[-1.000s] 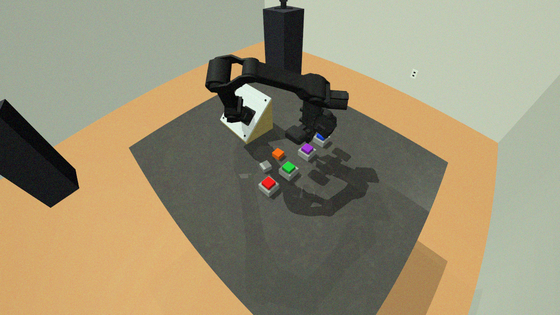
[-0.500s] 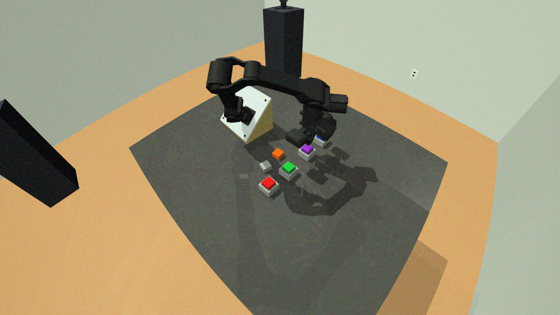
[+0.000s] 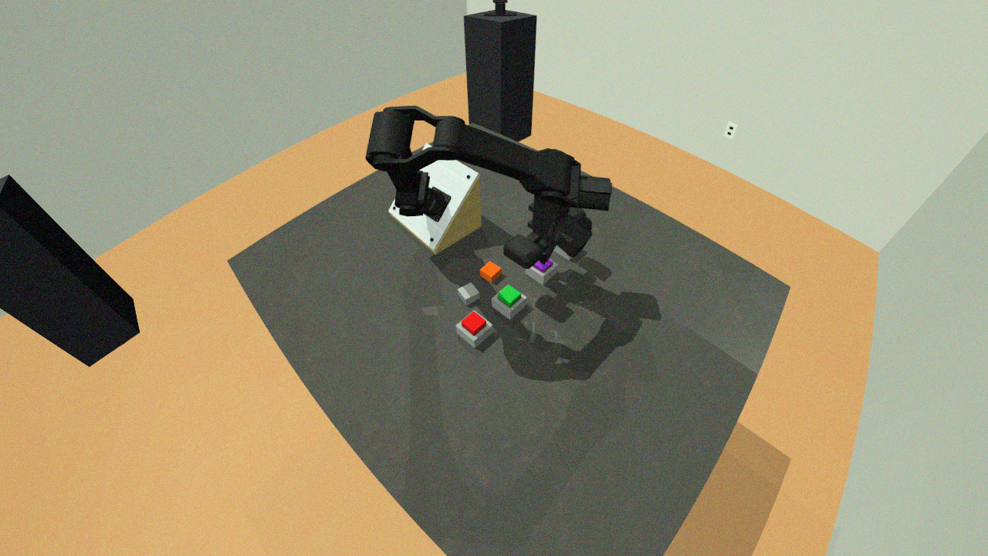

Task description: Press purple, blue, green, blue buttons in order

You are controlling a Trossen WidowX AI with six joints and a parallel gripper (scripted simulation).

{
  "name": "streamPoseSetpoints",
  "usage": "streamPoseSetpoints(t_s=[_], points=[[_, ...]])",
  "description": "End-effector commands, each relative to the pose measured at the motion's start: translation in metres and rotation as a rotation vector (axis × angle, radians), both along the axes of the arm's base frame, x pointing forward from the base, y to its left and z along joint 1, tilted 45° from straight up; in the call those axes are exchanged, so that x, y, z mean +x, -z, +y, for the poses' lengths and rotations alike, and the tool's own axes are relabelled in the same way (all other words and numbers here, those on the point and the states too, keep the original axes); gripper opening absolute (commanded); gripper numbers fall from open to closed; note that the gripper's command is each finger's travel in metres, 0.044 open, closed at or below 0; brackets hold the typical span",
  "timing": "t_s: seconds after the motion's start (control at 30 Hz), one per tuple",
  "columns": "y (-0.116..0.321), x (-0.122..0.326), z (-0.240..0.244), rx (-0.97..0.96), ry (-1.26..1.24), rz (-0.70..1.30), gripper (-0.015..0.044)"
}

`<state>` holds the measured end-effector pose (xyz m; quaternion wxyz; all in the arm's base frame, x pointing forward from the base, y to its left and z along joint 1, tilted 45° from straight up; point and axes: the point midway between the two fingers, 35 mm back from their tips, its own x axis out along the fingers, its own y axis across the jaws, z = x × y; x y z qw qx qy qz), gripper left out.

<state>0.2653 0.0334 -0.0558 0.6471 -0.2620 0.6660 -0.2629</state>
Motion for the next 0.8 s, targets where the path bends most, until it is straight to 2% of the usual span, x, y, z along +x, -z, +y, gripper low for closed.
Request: streamPoseSetpoints(t_s=[0.0,0.5,0.63,0.77], points=[[0.001,-0.002,-0.003,-0.007,0.0,0.006,0.002],[0.001,-0.002,-0.003,-0.007,0.0,0.006,0.002],[-0.021,-0.001,0.018,-0.005,0.0,0.006,0.002],[-0.024,0.0,0.022,-0.005,0.0,0.007,0.002]])
